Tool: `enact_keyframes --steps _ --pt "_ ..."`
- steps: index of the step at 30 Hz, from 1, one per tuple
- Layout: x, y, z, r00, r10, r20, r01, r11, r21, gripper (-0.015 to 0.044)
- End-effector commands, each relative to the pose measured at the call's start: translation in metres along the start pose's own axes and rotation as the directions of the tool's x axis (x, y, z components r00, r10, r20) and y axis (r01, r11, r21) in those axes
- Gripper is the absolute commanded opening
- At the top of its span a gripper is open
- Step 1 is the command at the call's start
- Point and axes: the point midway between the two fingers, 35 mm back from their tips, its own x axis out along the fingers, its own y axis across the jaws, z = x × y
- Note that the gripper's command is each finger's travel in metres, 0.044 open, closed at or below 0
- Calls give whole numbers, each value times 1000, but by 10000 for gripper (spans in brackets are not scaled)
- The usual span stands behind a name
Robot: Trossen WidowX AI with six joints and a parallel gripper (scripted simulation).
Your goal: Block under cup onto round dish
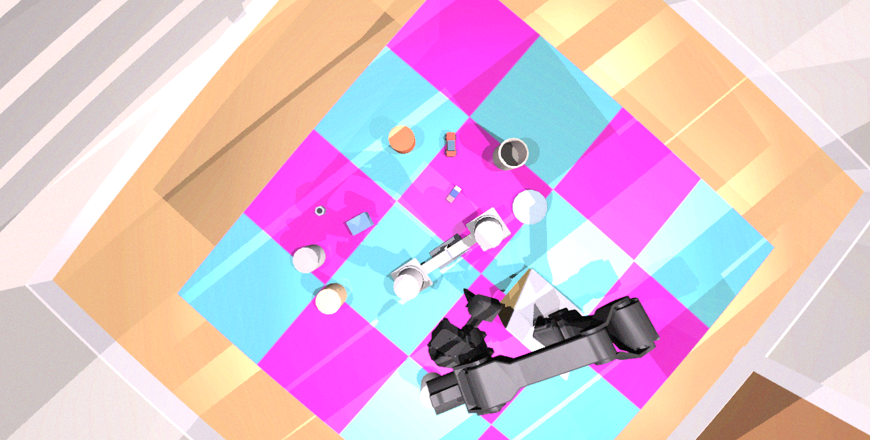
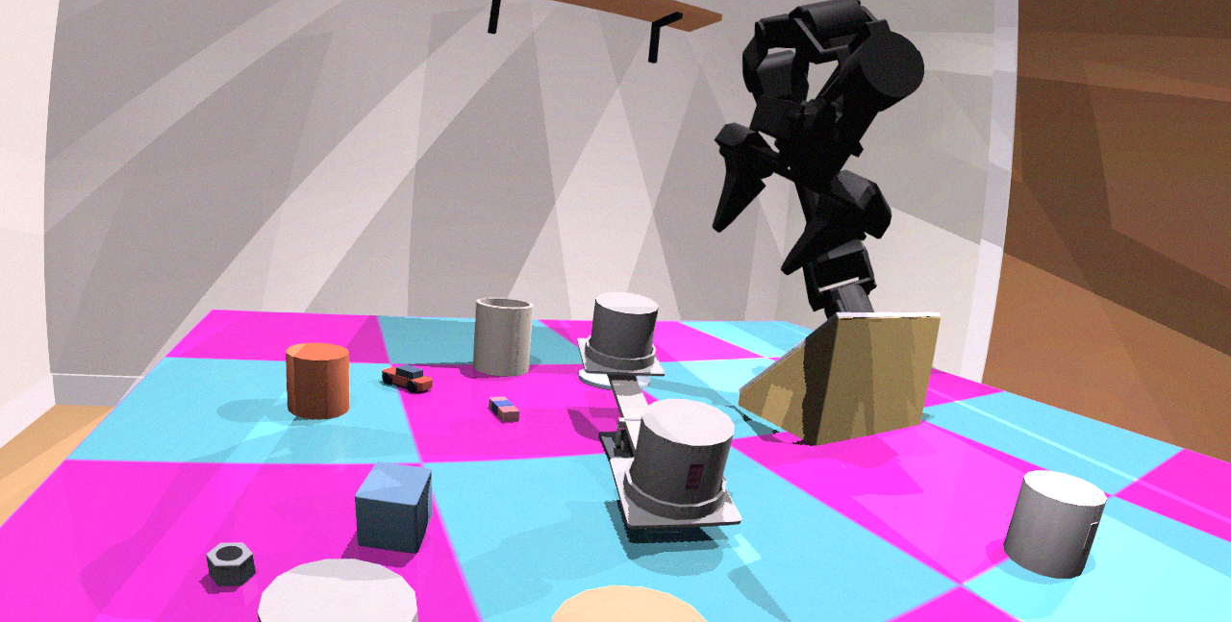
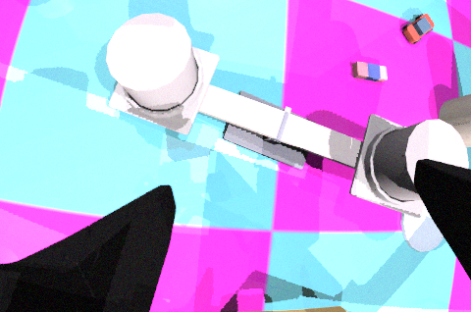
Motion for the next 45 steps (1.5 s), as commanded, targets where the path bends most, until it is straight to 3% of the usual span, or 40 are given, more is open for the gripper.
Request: enact_keyframes --steps 1,13,26,33,45 --pt "8 8 11 998 31 -55 -37 993 -110 440" --pt "42 30 40 971 121 -209 -202 880 -430 440" --pt "88 53 68 909 235 -343 -413 603 -683 440" --pt "114 64 79 870 294 -395 -489 427 -761 440" --pt "128 69 73 870 296 -396 -490 422 -762 440"
